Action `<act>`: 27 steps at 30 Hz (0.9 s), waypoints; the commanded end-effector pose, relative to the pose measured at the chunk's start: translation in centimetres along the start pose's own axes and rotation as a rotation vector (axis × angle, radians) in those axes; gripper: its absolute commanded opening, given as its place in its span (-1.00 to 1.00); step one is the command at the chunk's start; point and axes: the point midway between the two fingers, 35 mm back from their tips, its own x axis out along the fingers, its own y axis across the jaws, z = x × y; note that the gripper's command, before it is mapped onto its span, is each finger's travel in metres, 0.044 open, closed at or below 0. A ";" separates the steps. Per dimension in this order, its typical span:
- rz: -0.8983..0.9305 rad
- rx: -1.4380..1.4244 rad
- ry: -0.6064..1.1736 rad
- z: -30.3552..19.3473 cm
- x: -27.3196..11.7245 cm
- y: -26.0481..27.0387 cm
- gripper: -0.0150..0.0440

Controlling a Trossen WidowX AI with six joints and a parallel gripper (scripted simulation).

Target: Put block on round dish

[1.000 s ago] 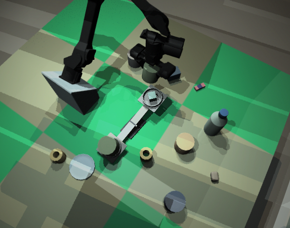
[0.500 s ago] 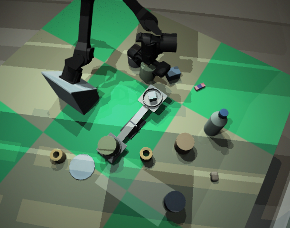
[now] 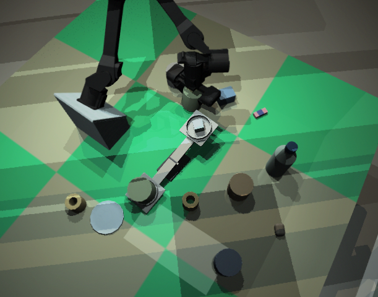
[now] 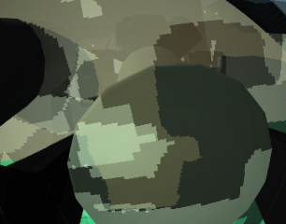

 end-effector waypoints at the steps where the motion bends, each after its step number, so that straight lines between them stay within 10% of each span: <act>1: -0.002 0.006 0.003 -0.2 0.5 0.0 -0.49; 20: 0.001 0.002 0.004 -0.1 -0.4 -0.1 1.00; 27: -0.003 0.006 0.007 -0.2 -4.9 0.0 1.00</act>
